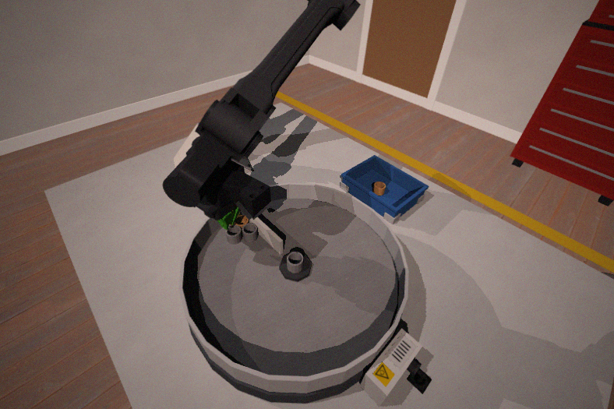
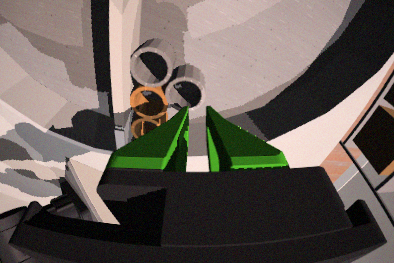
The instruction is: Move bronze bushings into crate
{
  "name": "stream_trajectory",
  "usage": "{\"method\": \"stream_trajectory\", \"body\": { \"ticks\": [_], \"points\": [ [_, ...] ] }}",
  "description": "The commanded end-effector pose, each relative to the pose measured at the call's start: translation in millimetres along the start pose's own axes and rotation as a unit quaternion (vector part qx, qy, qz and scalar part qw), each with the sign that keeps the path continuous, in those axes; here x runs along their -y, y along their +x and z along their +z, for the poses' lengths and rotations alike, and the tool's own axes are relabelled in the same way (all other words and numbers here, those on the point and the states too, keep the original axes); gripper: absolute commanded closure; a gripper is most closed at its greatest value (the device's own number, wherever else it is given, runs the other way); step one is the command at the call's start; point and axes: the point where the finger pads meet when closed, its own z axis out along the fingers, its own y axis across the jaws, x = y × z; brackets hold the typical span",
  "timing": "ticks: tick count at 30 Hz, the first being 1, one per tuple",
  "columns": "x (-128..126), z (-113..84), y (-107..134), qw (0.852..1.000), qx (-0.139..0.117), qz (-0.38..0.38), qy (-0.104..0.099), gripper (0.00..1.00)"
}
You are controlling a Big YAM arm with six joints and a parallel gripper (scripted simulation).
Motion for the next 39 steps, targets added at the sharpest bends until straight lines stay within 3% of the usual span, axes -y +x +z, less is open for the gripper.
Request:
{"method": "stream_trajectory", "body": {
  "ticks": [1,31,36,38,39],
  "points": [
    [13.8,-28.3,-16.6,0.999,0.016,-0.013,0.03,0.87],
    [14.0,-27.7,-17.2,0.999,0.016,-0.014,0.03,0.87],
    [13.8,-6.1,-20.6,1.0,0.007,-0.016,0.02,0.87],
    [13.8,-6.1,-20.6,1.0,0.007,-0.016,0.02,0.87],
    [14.2,-2.5,-11.3,1.0,0.008,-0.004,0.015,0.87]
  ]
}}
